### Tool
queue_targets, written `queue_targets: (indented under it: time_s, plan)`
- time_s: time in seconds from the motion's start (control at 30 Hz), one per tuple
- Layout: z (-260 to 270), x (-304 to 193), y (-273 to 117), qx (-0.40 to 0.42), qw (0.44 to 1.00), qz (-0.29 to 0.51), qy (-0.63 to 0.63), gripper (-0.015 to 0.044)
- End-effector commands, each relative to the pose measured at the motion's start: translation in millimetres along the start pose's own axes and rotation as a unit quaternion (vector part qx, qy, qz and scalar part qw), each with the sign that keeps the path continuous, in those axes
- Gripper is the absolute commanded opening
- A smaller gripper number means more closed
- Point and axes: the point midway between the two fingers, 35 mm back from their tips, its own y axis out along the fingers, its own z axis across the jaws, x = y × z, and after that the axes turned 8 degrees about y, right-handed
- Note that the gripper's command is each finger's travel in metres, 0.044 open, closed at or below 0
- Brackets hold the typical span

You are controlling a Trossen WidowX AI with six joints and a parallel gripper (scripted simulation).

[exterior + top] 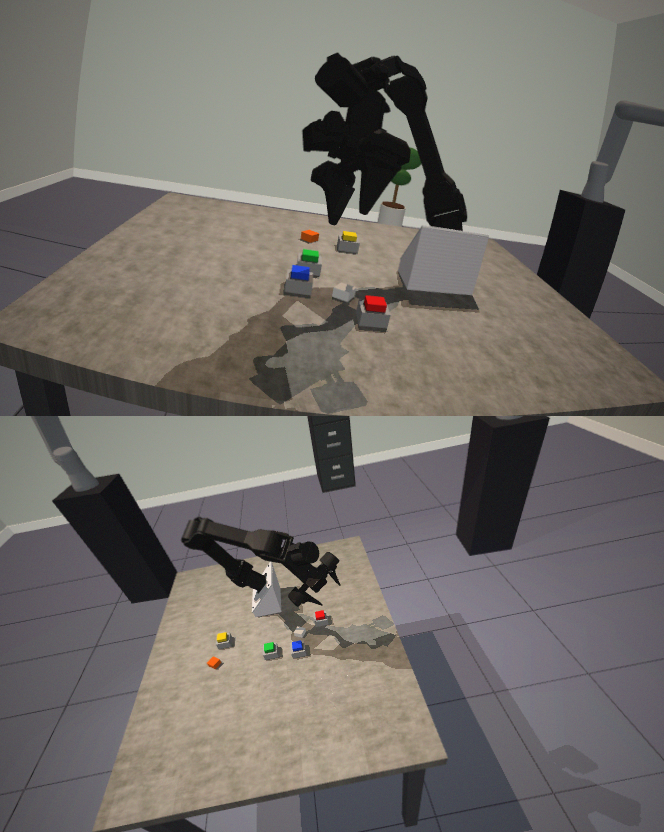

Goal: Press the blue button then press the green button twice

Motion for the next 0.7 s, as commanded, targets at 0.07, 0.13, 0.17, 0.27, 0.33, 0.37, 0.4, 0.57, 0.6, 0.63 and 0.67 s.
queue_targets:
  time_s: [0.07,0.13,0.17,0.27,0.33,0.37,0.4,0.57,0.6,0.63,0.67]
  plan:
    - [-100.5,14.7,-7.9,-0.191,0.972,0.036,0.131,0.04]
    - [-122.4,16.6,-13.3,-0.231,0.96,0.041,0.152,0.04]
    - [-133.3,17.6,-16.3,-0.251,0.953,0.043,0.162,0.04]
    - [-144.2,18.5,-19.7,-0.271,0.946,0.045,0.171,0.04]
    - [-144.2,18.5,-19.7,-0.271,0.946,0.045,0.171,0.04]
    - [-144.2,18.5,-19.7,-0.271,0.946,0.045,0.171,0.04]
    - [-144.2,18.5,-19.7,-0.271,0.946,0.045,0.171,0.04]
    - [-145.4,18.3,-17.4,-0.271,0.946,0.045,0.171,0.0374]
    - [-149.2,17.5,-10.6,-0.271,0.946,0.045,0.171,0.0348]
    - [-155.5,15.9,0.4,-0.271,0.946,0.045,0.171,0.0321]
    - [-163.7,13.0,14.1,-0.271,0.946,0.045,0.171,0.0295]
